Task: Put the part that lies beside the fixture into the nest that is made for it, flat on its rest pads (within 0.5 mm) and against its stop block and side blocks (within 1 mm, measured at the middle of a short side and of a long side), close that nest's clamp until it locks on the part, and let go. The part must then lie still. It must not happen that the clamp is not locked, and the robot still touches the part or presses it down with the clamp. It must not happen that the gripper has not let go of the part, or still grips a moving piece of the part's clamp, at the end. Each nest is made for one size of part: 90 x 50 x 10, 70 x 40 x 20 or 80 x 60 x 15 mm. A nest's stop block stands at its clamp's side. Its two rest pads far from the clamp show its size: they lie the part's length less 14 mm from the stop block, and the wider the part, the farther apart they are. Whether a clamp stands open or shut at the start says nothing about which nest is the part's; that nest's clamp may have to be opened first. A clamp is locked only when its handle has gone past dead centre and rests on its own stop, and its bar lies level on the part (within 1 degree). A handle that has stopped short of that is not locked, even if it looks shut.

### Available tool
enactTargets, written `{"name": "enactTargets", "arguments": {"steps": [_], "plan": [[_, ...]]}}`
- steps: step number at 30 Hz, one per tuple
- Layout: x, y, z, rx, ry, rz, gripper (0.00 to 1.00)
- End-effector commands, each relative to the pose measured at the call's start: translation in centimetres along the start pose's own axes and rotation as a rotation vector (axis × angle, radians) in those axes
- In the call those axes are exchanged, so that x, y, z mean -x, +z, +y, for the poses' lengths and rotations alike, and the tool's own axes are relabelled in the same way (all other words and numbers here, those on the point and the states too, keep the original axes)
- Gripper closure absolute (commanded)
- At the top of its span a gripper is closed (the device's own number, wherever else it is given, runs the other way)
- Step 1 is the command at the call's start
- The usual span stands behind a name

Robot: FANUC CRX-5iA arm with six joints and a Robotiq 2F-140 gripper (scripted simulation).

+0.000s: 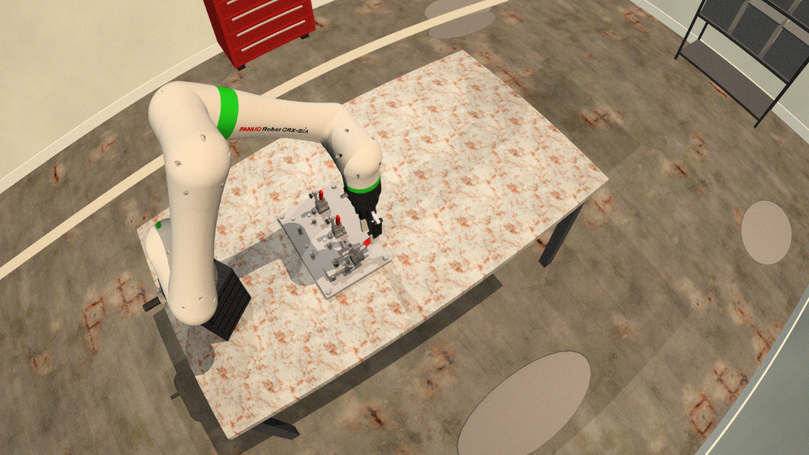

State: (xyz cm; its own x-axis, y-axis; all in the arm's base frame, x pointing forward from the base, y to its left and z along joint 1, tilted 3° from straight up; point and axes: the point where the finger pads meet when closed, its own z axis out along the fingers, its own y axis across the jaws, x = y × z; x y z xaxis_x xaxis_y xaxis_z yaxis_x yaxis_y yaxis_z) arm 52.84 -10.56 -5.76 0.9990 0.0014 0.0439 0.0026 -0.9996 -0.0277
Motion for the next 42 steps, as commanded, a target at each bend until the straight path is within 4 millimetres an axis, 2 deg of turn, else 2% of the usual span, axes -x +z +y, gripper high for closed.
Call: {"name": "enactTargets", "arguments": {"steps": [1, 10, 11, 42], "plan": [[-0.02, -0.03, 0.01, 0.000, 0.000, 0.000, 0.72], [-0.02, -0.03, 0.01, 0.000, 0.000, 0.000, 0.72], [-0.02, -0.03, 0.01, 0.000, 0.000, 0.000, 1.00], [-0.02, -0.03, 0.01, 0.000, 0.000, 0.000, 1.00]]}}
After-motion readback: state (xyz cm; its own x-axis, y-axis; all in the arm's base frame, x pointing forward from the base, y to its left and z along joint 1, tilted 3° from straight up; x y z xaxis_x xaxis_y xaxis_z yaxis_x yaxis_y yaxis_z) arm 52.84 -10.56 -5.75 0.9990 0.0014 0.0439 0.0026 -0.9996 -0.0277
